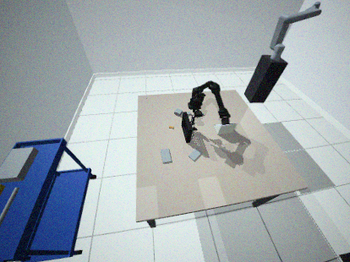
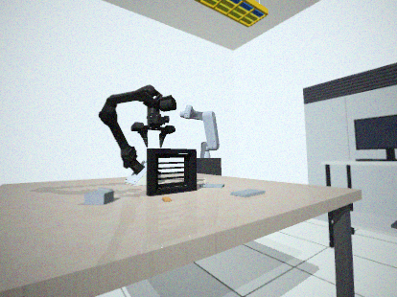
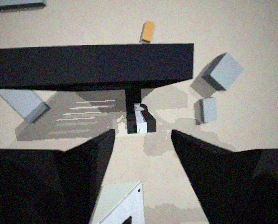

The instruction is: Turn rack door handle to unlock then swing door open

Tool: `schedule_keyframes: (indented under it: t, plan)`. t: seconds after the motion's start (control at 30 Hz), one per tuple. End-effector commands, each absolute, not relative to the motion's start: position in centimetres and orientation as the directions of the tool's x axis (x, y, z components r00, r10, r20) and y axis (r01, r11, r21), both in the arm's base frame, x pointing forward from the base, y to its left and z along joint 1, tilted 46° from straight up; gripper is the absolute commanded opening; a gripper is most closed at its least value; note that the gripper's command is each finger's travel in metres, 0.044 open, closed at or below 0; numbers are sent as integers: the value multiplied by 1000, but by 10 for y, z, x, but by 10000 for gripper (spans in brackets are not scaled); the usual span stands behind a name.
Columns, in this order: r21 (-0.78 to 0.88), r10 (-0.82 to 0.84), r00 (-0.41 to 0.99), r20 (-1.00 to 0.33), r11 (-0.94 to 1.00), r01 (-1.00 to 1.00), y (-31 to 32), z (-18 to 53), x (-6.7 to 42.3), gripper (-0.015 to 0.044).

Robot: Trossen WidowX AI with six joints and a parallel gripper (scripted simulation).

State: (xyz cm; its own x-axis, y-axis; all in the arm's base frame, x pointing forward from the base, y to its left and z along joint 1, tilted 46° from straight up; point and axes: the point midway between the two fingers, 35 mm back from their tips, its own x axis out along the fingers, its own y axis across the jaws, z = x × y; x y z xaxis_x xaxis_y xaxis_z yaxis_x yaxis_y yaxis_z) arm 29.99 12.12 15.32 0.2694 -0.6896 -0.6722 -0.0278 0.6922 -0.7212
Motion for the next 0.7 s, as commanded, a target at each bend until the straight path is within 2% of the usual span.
schedule_keyframes:
  t: [0.0, 0.67]
  plan:
    - [-724, -692, 262, -672, 689, -35, 118, 150, 302, 289]
    - [-719, -696, 201, -689, 692, -68, 96, 128, 310, 289]
